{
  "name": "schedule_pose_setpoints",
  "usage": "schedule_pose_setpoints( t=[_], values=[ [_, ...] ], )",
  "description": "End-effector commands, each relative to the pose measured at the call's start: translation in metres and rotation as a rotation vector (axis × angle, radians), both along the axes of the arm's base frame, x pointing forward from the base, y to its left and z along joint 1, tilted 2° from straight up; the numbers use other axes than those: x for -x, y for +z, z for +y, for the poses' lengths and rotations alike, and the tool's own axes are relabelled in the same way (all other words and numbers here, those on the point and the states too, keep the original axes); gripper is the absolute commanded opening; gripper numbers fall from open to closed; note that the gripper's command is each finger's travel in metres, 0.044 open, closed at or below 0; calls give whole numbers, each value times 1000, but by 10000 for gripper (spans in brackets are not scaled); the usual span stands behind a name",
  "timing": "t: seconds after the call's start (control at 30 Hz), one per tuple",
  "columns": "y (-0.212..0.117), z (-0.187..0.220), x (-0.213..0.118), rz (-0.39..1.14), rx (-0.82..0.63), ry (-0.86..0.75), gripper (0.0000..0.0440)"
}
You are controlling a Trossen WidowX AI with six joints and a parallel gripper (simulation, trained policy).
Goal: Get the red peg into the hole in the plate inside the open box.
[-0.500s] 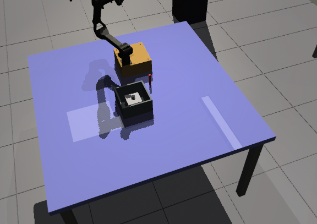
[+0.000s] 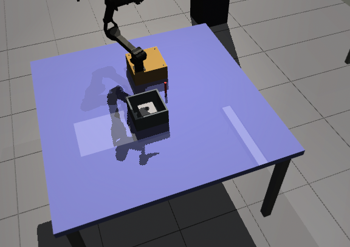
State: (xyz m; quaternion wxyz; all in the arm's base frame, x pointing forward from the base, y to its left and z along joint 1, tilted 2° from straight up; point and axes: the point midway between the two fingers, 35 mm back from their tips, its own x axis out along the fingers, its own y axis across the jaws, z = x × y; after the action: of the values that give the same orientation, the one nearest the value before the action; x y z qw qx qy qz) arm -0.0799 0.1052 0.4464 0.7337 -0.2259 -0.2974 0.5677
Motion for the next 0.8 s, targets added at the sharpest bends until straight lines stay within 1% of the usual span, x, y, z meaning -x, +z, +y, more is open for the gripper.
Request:
schedule_pose_setpoints(
  t=[0.0,0.37,0.77],
  values=[
    [-3,3,-19,91,-5,-45,440],
    [-17,7,-87,421,-32,-237,440],
    [-51,3,-151,779,-57,-450,440]
  ],
)
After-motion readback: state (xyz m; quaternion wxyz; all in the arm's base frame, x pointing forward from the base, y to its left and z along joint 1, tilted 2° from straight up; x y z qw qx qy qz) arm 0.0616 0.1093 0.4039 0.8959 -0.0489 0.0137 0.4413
